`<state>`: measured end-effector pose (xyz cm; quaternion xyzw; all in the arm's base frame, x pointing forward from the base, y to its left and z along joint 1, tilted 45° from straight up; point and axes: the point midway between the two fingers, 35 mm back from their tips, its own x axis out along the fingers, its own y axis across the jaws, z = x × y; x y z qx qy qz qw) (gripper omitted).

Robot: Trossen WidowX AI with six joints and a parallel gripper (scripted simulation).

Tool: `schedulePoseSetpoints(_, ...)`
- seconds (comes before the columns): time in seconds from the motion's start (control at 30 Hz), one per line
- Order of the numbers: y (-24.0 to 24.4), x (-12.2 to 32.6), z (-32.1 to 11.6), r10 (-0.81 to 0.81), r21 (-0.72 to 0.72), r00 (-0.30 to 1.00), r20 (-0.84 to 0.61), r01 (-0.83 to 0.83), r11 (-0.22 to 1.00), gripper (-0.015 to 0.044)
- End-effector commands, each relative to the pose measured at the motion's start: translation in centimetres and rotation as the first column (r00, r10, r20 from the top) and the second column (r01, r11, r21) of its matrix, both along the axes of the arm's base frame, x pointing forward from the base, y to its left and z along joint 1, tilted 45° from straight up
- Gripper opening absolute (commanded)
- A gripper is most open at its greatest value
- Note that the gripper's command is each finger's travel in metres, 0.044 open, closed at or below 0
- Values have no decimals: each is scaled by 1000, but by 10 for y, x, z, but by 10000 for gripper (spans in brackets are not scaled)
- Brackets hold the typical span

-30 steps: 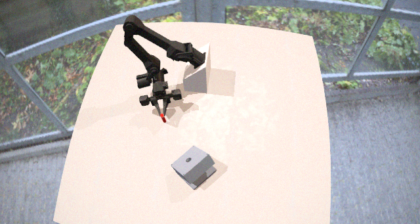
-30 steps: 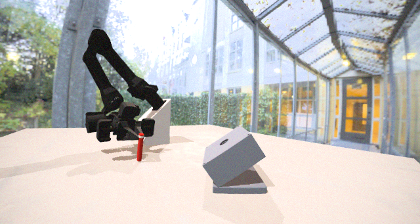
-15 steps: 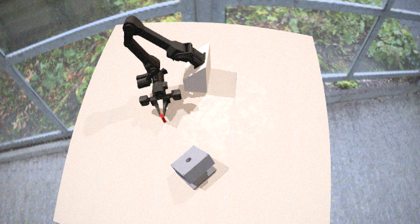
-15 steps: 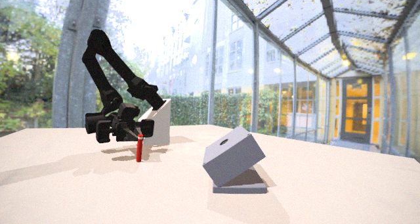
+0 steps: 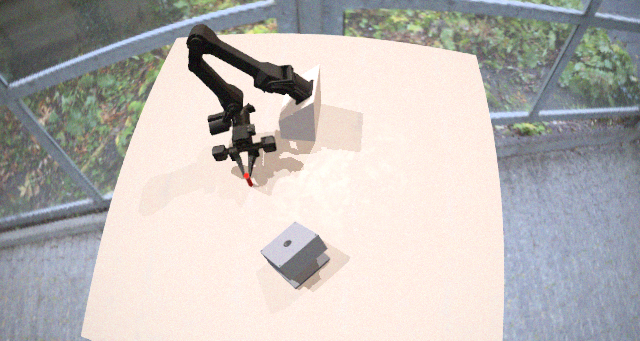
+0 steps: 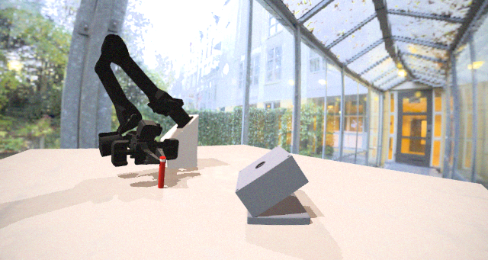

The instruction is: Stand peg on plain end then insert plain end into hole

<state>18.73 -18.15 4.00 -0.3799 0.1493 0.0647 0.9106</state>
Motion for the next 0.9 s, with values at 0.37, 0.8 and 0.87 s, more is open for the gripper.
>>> schedulePoseSetpoints(0.37, -2, -4, -2, 10, -2, 1000, 6, -10, 1000, 49)
schedulePoseSetpoints(0.8, -2, -6, -2, 24, -5, 1000, 15, -24, 1000, 49)
schedulePoseSetpoints(0.87, -2, -6, -2, 26, -6, 1000, 16, -26, 1000, 49)
